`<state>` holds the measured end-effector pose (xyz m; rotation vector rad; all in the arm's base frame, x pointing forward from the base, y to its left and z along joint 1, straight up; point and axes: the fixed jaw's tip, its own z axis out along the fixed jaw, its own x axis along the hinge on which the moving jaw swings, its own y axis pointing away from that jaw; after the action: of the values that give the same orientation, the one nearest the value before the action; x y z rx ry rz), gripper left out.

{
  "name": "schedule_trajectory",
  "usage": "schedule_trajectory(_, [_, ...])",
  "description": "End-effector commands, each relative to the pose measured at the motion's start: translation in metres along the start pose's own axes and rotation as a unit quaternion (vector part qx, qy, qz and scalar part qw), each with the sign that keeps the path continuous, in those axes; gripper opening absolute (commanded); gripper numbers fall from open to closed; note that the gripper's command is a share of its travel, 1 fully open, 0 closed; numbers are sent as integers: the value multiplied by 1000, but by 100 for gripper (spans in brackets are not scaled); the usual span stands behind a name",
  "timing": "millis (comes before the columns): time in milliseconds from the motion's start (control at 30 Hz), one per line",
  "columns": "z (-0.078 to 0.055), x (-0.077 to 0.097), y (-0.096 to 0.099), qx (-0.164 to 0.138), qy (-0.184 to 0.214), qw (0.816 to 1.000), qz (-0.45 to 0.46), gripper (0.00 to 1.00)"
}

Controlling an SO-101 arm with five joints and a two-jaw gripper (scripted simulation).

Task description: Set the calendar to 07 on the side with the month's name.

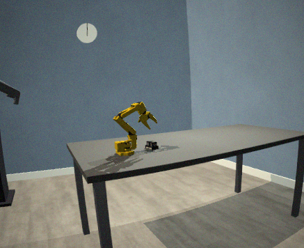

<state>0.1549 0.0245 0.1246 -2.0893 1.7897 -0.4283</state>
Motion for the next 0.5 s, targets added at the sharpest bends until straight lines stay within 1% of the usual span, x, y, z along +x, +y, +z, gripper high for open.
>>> schedule_trajectory(0, [-5, -1, -5, 14, -2, 1000, -8, 35])
schedule_trajectory(100, [-3, -1, -4, 5, -2, 1000, -8, 35])
schedule_trajectory(200, [2, -1, -2, -16, -2, 1000, -8, 35])
schedule_trajectory(300, [11, -1, 2, -51, -2, 999, -8, 35])
schedule_trajectory(433, [23, -1, 11, -110, -2, 994, -8, 35])
schedule_trajectory(467, [23, -1, 11, -110, -2, 994, -8, 35])
